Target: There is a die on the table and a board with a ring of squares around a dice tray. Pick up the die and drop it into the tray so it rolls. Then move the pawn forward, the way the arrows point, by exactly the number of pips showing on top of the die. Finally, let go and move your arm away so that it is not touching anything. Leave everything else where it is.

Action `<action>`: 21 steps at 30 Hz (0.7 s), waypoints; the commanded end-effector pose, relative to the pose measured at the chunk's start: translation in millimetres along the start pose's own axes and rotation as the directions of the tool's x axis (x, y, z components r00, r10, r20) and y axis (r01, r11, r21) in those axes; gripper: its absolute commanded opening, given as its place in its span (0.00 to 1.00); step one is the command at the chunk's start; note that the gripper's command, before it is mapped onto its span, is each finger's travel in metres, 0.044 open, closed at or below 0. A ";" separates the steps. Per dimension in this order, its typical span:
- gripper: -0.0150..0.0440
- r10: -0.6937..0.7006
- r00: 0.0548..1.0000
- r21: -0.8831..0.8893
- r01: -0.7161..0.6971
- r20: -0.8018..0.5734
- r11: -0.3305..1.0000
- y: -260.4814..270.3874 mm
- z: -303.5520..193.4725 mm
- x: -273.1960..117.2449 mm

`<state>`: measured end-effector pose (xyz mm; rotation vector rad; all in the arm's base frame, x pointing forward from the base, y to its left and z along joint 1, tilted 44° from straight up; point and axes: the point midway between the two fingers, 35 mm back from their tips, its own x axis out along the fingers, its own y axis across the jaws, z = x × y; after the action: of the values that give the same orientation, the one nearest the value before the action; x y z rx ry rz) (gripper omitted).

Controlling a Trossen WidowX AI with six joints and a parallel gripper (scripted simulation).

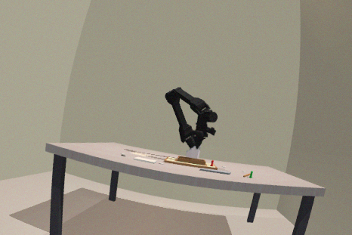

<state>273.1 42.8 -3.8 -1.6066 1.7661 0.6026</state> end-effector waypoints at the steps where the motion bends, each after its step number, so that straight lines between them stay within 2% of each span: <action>1: 0.25 -0.006 1.000 -0.107 0.005 -0.007 0.994 -2.9 -12.0 2.9; 5: 0.25 -0.005 1.000 -0.195 0.002 -0.014 0.981 -4.5 -21.8 6.0; 12: 0.25 0.009 1.000 -0.199 -0.008 0.003 0.980 -3.7 -22.4 7.4; 21: 0.25 0.148 0.956 -0.214 -0.094 0.254 0.972 4.5 -21.0 17.5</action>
<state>266.7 16.2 -1.1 -1.5463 1.7033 0.9656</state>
